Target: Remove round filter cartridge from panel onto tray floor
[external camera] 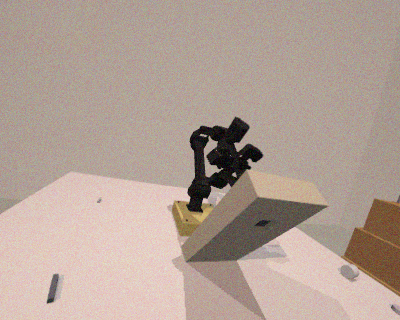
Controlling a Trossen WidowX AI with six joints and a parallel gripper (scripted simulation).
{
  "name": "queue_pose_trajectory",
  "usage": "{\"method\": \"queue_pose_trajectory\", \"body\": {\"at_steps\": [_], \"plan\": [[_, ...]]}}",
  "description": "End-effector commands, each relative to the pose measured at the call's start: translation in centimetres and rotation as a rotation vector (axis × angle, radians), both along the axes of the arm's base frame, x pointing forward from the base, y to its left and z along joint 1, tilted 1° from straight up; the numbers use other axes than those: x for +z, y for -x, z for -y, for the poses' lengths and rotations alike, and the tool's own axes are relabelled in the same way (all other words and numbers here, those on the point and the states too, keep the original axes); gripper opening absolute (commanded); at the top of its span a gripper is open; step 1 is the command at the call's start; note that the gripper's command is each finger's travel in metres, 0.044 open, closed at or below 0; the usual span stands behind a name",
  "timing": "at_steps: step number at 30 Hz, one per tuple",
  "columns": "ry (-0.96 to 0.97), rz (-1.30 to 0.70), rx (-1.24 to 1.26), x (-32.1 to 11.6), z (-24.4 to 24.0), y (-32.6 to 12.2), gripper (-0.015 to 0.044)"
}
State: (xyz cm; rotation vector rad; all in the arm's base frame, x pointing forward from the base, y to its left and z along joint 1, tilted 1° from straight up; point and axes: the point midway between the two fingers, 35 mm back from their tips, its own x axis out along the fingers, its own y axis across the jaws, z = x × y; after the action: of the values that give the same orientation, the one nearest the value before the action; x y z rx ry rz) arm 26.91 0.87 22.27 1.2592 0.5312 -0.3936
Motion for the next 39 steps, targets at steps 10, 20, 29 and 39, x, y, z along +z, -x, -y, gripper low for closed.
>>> {"method": "queue_pose_trajectory", "body": {"at_steps": [10, 20, 29, 39], "plan": [[-0.006, 0.02, 0.002, -3.6, 0.0, 2.0, 0.0], [0.0, -0.002, 0.001, -3.3, 0.1, 1.7, 0.0091], [0.0, -0.002, 0.001, -3.3, 0.1, 1.7, 0.0091], [0.0, -0.002, 0.001, -3.3, 0.1, 1.7, 0.0091]]}}
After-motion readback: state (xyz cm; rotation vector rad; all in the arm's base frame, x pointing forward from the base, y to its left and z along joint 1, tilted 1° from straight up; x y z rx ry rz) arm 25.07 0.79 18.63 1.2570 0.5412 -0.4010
